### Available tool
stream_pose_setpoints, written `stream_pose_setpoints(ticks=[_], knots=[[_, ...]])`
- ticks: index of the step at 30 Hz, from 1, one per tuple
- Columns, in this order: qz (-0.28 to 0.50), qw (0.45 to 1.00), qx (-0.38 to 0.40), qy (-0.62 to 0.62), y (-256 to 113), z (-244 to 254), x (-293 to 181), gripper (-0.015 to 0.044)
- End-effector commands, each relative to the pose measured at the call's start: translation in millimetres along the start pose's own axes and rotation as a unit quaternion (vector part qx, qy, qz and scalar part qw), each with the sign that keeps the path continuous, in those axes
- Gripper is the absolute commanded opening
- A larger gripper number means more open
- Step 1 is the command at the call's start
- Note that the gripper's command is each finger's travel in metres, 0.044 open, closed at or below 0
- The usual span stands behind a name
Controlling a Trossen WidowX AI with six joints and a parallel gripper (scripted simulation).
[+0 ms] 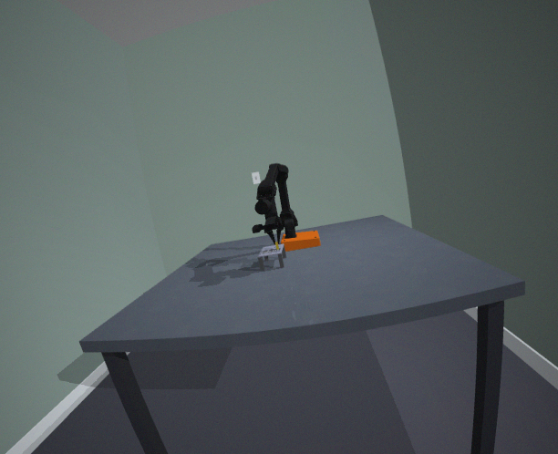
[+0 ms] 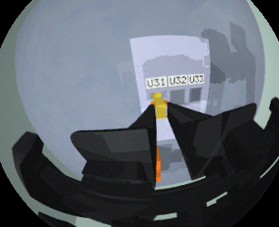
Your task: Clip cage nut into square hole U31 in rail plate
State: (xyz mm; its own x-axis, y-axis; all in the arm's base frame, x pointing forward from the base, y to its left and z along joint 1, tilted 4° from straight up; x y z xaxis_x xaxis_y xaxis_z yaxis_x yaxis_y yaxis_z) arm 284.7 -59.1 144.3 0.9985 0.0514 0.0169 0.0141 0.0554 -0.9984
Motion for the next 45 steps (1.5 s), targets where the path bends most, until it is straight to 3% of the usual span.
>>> stream_pose_setpoints(ticks=[1,45], knots=[[0.001,1.000,0.000,0.002,1.6,0.0,0.3,0.0036],[-0.001,1.000,0.026,0.002,3.9,-4.9,-0.1,0.0036]])
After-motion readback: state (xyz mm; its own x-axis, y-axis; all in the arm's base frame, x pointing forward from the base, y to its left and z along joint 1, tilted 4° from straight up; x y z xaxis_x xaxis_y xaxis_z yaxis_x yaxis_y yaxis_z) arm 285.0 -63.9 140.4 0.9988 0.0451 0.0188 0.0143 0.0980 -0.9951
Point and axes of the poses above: the point midway between the two fingers, 35 mm back from their tips, its own y axis out along the fingers, its own z axis across the jaws, x = y × z, the point moved 7 cm from there along -y, back along the fingers, and after that the axes turned 4 degrees about -y, right-handed, at the moved point
